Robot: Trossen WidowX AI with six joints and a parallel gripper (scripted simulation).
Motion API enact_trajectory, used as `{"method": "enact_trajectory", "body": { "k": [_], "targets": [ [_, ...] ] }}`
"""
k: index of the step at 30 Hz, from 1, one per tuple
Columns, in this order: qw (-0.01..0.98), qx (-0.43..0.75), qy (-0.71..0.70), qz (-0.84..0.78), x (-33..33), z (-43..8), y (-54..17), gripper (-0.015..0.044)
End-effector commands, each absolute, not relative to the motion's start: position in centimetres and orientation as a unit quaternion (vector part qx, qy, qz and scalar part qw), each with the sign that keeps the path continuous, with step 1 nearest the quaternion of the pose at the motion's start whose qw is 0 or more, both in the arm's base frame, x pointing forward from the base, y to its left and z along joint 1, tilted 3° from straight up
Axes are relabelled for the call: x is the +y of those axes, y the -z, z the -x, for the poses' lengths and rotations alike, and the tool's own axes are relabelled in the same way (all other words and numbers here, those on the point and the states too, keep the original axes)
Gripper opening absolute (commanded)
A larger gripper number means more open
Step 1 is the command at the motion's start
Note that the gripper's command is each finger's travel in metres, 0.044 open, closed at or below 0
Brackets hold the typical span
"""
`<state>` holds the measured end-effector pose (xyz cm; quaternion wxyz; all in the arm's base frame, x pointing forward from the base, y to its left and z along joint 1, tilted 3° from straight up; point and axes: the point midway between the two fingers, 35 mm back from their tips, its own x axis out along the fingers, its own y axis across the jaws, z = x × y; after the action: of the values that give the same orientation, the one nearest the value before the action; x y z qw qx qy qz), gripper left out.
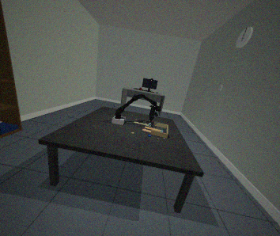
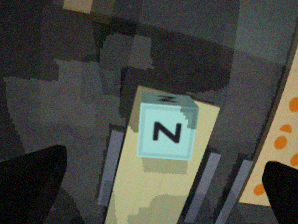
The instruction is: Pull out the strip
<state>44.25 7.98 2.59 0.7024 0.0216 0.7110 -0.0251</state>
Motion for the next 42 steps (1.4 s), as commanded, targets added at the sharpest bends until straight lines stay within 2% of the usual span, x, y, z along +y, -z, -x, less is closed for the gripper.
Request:
{"method": "enact_trajectory", "body": {
  "k": [1,5,6,38,42],
  "targets": [
    [0.702,0.711,0.024,-0.019,7.9,-44.6,-2.5,0.0361],
    [0.702,0.711,0.024,-0.019,7.9,-44.6,-1.8,0.0256],
    [0.702,0.711,0.024,-0.019,7.9,-44.6,-1.7,0.025],
    [0.702,0.711,0.024,-0.019,7.8,-44.5,2.8,0.025],
    [0.703,0.711,0.025,-0.021,7.9,-44.6,2.6,0.0145]
  ]
}}
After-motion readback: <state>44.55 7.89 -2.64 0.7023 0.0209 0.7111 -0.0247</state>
